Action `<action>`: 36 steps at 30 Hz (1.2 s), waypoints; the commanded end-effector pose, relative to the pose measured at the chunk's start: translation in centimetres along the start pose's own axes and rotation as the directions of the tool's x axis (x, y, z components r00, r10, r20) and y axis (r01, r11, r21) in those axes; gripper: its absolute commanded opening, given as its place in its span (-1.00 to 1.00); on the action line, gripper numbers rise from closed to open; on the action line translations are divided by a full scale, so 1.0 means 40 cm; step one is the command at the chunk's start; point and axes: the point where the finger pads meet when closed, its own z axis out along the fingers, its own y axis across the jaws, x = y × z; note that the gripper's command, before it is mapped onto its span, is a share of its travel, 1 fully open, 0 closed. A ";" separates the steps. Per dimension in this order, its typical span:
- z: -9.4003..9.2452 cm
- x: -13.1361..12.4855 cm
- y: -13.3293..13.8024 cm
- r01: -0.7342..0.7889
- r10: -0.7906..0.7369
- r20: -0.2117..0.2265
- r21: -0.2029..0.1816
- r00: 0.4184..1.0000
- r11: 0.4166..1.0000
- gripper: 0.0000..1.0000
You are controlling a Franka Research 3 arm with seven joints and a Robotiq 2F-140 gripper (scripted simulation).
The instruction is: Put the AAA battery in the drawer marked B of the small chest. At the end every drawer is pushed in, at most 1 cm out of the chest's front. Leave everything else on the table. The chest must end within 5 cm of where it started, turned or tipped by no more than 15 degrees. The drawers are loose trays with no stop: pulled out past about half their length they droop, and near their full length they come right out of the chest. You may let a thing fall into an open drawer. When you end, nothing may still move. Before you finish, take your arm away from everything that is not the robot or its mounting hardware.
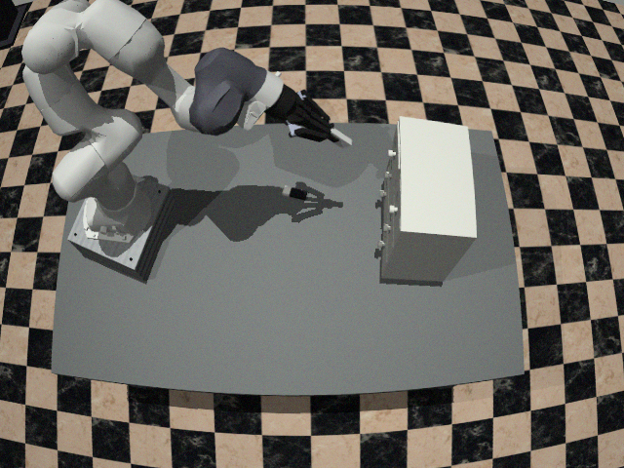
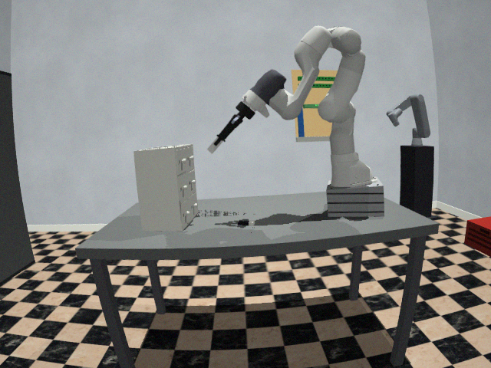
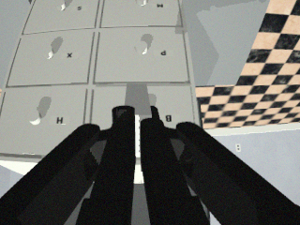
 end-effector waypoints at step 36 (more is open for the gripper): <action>-0.007 -0.034 -0.024 0.003 -0.001 -0.036 0.049 0.999 0.999 -1.00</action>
